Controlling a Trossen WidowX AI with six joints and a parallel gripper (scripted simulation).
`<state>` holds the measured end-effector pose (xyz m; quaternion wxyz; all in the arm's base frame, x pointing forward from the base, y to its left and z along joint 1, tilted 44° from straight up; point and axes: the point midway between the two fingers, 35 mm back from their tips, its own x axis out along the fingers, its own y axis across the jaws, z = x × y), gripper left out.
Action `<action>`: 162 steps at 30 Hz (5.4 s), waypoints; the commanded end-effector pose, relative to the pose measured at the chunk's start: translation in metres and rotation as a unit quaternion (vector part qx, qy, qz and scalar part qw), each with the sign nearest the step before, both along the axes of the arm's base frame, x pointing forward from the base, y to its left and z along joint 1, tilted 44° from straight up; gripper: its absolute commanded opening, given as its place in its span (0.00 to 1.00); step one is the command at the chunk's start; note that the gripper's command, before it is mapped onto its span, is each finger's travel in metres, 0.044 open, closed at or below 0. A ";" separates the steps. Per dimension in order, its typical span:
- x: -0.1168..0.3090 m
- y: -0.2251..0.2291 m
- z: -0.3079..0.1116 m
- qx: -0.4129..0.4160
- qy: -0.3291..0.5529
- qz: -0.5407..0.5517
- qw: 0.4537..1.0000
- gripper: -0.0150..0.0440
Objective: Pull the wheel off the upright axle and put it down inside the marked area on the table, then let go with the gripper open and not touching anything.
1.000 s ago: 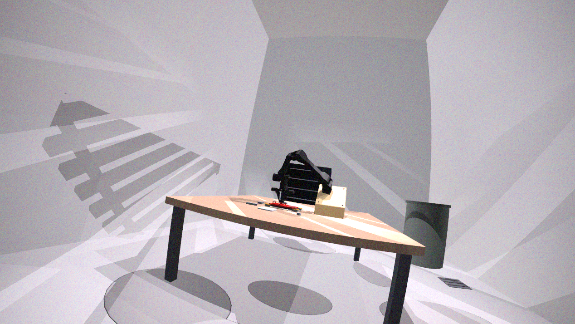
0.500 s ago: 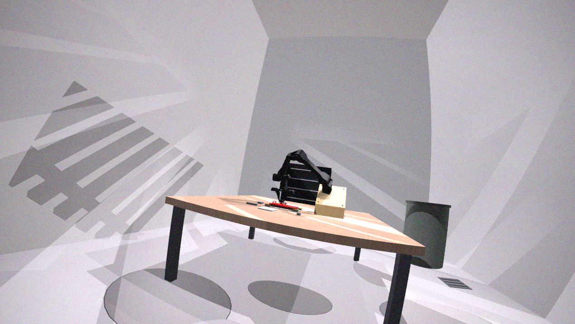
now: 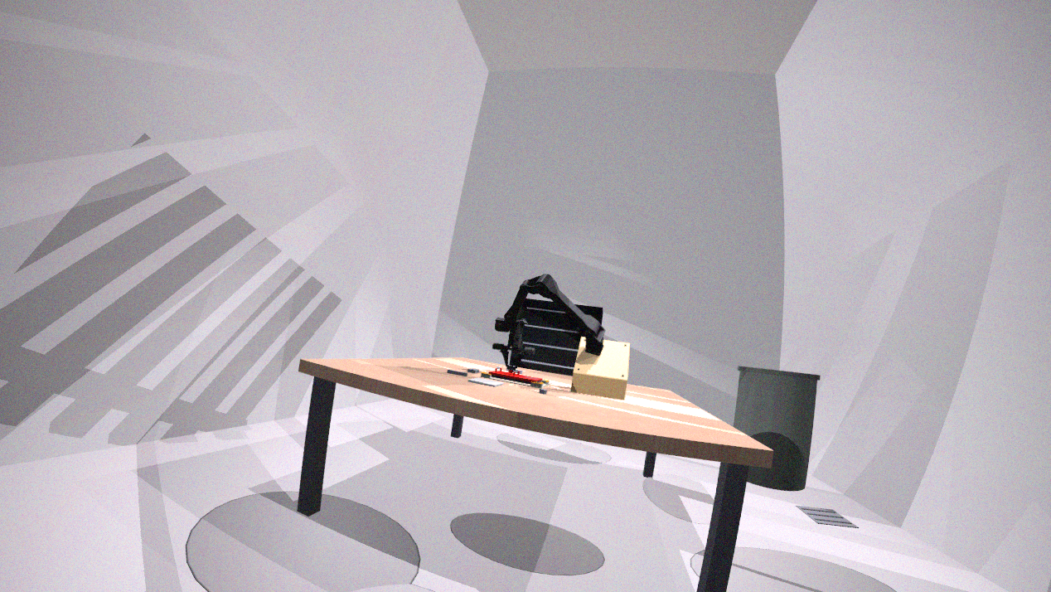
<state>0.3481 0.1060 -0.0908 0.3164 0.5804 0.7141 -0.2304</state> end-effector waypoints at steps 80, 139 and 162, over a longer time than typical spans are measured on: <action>0.000 0.000 -0.002 -0.002 0.003 -0.010 1.000 0.72; 0.002 -0.011 0.008 -0.001 0.002 -0.013 1.000 0.25; 0.003 -0.016 0.014 -0.001 0.002 -0.014 1.000 0.25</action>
